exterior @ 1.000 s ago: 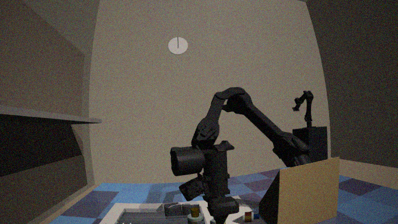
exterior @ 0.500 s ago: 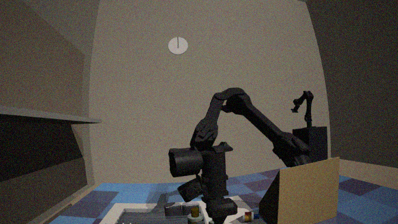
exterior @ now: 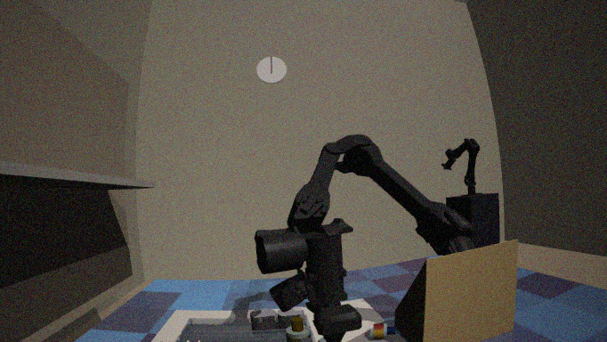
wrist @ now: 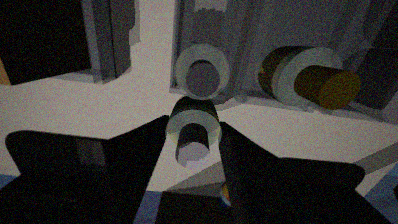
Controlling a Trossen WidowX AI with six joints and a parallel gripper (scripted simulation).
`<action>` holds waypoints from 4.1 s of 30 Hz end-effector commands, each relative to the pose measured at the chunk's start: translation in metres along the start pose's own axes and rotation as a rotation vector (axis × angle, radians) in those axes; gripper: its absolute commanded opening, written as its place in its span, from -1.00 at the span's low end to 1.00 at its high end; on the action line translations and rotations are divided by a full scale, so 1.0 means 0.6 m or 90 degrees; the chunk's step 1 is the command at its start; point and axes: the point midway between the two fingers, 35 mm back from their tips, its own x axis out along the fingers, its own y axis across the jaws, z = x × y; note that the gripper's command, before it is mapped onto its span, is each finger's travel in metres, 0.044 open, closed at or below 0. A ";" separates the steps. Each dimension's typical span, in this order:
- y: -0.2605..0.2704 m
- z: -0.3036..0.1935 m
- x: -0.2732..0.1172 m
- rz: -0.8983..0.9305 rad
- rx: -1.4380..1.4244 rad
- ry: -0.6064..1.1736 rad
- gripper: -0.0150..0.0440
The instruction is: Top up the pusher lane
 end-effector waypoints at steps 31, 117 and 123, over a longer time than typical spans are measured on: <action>-0.001 0.036 -0.001 -0.001 0.004 -0.008 -0.49; -0.007 0.084 -0.008 -0.002 0.005 -0.008 -0.49; -0.007 0.084 -0.007 -0.002 0.005 -0.008 -0.49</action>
